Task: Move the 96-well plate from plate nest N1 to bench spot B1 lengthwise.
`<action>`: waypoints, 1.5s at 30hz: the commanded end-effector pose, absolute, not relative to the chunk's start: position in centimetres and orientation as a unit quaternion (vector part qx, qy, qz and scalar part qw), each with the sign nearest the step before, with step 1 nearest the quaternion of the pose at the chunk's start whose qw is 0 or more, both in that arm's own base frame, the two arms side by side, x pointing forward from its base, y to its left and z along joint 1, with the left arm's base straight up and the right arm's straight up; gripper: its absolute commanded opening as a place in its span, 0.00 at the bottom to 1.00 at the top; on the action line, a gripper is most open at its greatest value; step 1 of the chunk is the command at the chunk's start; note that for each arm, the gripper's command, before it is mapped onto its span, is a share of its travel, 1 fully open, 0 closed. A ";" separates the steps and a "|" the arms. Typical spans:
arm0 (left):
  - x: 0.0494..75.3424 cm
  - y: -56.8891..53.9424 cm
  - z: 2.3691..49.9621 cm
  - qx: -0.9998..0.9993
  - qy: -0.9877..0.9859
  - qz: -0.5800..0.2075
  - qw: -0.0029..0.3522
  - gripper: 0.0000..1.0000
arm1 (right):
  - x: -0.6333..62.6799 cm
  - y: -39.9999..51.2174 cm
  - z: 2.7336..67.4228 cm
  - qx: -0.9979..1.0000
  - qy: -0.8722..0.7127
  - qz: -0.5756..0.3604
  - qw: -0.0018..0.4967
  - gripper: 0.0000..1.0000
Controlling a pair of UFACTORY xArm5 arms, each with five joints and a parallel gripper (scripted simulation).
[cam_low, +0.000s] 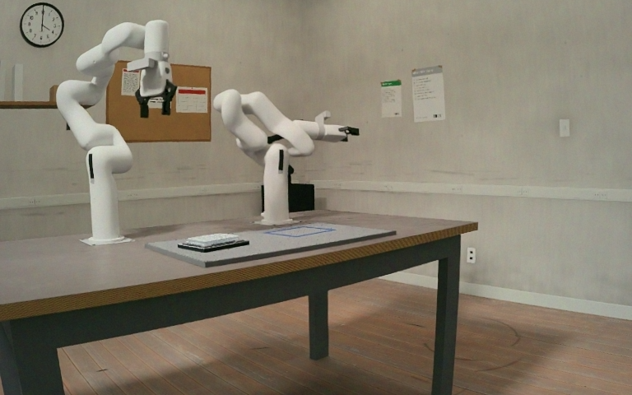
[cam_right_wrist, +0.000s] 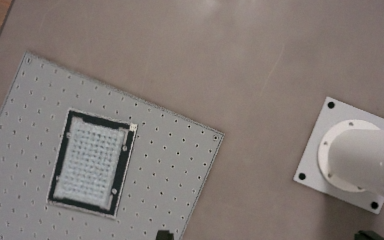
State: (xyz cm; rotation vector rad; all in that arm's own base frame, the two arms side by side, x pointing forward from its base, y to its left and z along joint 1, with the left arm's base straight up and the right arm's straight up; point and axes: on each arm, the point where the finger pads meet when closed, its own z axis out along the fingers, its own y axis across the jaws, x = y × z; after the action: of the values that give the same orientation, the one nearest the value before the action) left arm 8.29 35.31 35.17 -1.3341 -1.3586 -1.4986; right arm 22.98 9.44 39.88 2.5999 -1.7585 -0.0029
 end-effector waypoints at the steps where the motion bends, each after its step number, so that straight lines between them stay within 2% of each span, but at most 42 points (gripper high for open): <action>1: 8.3 35.3 35.3 -0.515 -0.524 -0.580 0.352 1.00 | 24.0 7.1 40.0 0.801 -0.599 0.000 0.000 1.00; 26: 8.3 35.3 35.3 -0.515 -0.524 -0.580 0.352 1.00 | 24.9 -2.3 40.0 0.673 -0.739 0.000 0.000 1.00; 45: 8.3 35.3 35.3 -0.515 -0.524 -0.580 0.352 1.00 | 24.6 -4.5 40.0 0.640 -0.769 0.000 0.000 1.00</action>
State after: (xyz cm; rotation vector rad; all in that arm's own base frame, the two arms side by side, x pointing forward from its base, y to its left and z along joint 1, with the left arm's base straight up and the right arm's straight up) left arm 8.29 35.31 35.17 -1.3341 -1.3586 -1.4986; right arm 24.56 -4.28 39.88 2.0176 -2.4052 -0.0040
